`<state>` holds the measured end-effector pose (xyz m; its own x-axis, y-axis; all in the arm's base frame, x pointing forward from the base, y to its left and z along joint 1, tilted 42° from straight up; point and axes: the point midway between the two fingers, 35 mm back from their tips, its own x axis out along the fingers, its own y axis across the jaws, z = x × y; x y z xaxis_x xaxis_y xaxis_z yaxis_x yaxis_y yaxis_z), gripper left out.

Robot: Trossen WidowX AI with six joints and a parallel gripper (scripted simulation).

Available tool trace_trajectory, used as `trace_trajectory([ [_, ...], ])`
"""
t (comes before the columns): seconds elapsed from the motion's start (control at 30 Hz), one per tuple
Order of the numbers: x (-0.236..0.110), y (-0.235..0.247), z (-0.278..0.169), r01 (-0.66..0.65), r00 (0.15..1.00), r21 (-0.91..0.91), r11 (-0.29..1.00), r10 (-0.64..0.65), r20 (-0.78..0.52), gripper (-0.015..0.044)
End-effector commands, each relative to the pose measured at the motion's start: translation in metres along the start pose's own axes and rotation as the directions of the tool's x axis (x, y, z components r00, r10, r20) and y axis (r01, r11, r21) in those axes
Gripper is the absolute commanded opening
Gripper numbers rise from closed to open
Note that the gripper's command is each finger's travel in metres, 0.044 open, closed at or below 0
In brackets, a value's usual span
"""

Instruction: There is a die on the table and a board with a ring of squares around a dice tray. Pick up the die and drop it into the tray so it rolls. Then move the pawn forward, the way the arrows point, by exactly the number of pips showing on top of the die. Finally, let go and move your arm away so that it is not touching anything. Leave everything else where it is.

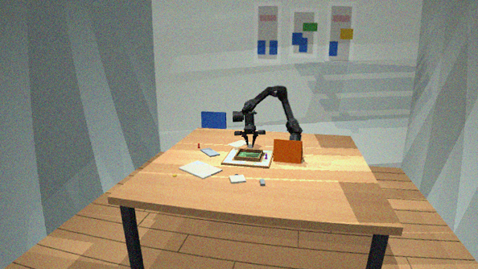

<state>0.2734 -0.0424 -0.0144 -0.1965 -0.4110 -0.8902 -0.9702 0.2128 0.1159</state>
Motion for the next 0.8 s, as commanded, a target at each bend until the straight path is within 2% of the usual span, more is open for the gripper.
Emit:
trace_trajectory([
  [0.0,0.002,0.002,0.001,-0.012,0.989,-0.008,1.000,0.013,0.148,0.0000],
  [0.2,0.003,0.003,0.001,0.007,0.940,-0.017,1.000,0.000,0.341,0.0000],
  [0.43,0.005,0.003,0.000,0.079,0.842,-0.010,0.997,-0.062,0.536,0.0000],
  [0.6,0.003,0.002,-0.001,0.089,0.831,-0.008,0.996,-0.070,0.552,0.0000],
  [0.77,-0.034,-0.005,-0.020,0.090,0.831,-0.007,0.996,-0.071,0.552,0.0000],
])
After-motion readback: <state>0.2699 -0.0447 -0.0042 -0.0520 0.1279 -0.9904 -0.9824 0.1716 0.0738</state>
